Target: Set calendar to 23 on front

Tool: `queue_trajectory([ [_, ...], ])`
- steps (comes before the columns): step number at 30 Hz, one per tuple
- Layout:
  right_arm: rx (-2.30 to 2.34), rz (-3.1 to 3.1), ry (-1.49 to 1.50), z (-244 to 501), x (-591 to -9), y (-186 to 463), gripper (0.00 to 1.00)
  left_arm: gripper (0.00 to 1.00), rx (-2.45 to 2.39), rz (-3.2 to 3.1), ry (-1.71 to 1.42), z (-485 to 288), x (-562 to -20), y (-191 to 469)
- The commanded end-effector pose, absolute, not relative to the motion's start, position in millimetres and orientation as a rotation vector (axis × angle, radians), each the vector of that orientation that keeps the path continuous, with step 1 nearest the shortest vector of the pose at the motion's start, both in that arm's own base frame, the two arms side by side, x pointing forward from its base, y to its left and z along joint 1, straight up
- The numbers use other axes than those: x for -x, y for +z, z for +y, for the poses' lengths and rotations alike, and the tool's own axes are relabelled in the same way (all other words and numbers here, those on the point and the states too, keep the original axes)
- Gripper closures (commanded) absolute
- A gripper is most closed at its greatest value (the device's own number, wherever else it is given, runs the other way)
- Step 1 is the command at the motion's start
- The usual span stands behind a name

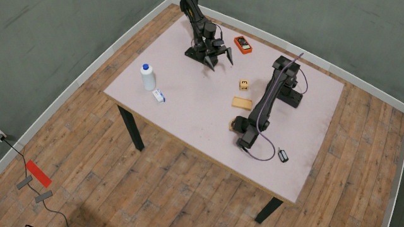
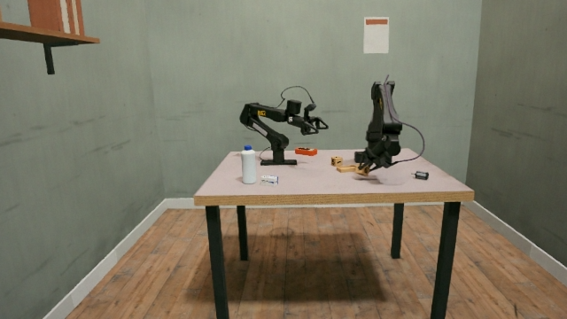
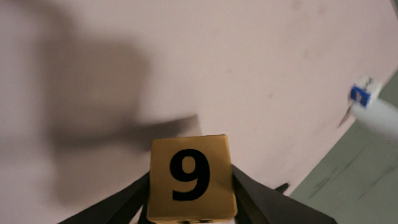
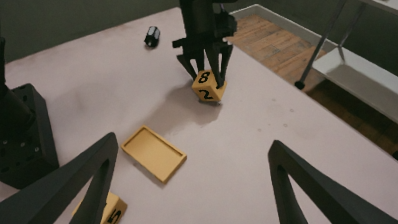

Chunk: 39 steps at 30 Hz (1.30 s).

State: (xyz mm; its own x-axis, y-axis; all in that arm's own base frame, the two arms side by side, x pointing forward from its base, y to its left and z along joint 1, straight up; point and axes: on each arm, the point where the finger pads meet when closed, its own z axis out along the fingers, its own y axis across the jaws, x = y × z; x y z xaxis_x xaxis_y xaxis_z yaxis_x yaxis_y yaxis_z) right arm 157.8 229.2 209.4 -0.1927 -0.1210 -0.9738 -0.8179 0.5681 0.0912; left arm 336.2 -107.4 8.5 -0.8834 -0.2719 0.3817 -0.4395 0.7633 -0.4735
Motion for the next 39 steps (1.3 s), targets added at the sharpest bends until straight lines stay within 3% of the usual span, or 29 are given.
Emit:
queue_trajectory([
  [1,0.805,1.670,0.773,231,-156,207,0.00,0.60,-0.826,-2.545,0.701,-110,-338,12],
  [15,0.805,1.670,0.773,231,-156,207,0.00,0.60,-1.316,-2.217,0.423,-113,-329,4],
  [39,0.805,1.670,0.773,231,-156,207,0.00,0.60,-1.321,-2.218,0.440,-114,-334,-4],
])
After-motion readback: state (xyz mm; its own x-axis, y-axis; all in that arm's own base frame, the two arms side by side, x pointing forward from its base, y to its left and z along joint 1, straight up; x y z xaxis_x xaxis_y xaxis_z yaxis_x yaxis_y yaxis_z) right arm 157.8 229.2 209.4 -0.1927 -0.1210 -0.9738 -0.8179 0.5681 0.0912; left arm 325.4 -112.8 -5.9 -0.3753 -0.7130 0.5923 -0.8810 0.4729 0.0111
